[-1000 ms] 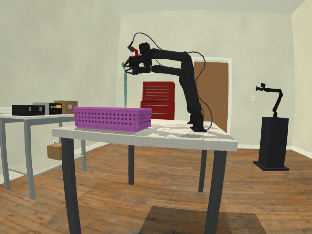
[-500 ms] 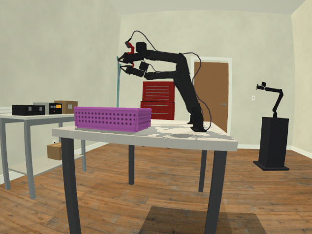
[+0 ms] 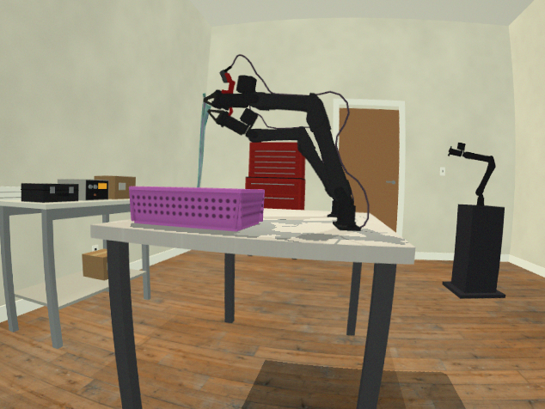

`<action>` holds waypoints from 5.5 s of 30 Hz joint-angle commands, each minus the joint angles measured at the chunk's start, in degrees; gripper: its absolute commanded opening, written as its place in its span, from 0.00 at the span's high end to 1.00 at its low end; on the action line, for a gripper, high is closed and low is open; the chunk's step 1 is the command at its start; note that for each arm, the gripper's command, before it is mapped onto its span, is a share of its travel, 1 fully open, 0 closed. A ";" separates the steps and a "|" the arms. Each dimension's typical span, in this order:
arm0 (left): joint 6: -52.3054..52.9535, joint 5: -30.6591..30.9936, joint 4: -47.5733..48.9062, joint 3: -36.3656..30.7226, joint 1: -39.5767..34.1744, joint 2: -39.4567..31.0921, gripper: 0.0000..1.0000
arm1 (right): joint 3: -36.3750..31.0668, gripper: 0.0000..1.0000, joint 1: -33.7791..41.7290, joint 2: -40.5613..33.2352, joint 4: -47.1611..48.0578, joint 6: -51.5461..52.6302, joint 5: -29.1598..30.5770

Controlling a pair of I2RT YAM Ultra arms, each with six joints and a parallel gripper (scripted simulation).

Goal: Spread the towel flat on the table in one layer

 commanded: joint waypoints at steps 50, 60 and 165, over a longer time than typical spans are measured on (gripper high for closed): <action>0.04 -0.49 -4.63 -1.00 0.38 -2.80 1.00 | -6.88 1.00 0.20 -5.90 -5.21 0.32 0.79; 0.04 -0.49 -4.63 -1.00 0.38 -2.80 1.00 | -6.88 1.00 0.20 -5.90 -5.21 0.32 0.79; -0.32 -0.45 -45.35 -48.40 -25.04 -32.83 1.00 | -55.57 1.00 -2.91 -52.51 -78.65 -0.38 0.83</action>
